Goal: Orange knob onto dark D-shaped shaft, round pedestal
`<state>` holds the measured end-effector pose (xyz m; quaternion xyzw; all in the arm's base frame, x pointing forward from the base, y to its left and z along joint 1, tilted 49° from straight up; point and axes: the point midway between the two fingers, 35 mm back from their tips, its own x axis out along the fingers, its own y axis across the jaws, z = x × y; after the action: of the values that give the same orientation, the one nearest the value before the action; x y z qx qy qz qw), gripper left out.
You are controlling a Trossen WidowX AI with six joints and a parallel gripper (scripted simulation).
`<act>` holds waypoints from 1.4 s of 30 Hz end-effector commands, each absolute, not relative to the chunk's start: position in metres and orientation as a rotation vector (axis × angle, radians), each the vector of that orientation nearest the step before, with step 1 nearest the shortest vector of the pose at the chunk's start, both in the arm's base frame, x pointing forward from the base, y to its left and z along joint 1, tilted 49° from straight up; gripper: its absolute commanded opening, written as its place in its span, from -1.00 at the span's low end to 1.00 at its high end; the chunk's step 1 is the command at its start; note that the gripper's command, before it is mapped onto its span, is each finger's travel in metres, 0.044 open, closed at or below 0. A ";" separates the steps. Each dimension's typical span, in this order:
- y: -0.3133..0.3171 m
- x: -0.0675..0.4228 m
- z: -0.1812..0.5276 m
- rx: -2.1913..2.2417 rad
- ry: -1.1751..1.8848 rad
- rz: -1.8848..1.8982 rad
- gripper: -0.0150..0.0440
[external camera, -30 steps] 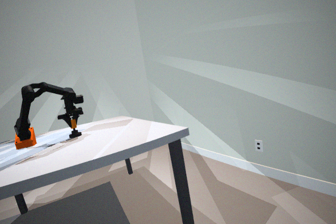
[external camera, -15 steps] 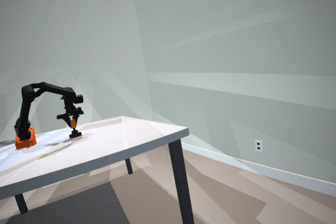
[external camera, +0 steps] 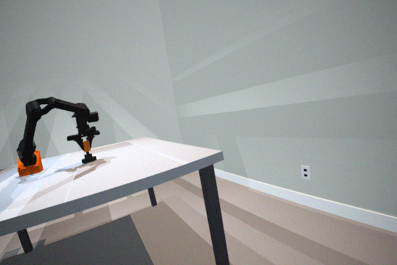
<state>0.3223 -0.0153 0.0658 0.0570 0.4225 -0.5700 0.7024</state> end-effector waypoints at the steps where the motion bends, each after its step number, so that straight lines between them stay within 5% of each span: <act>1: -0.016 0.322 0.065 0.130 0.936 -1.268 -0.49; 42: -0.016 0.320 0.067 0.130 0.936 -1.268 -0.49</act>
<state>0.3202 -0.0176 0.0641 0.0594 0.4216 -0.5703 0.7025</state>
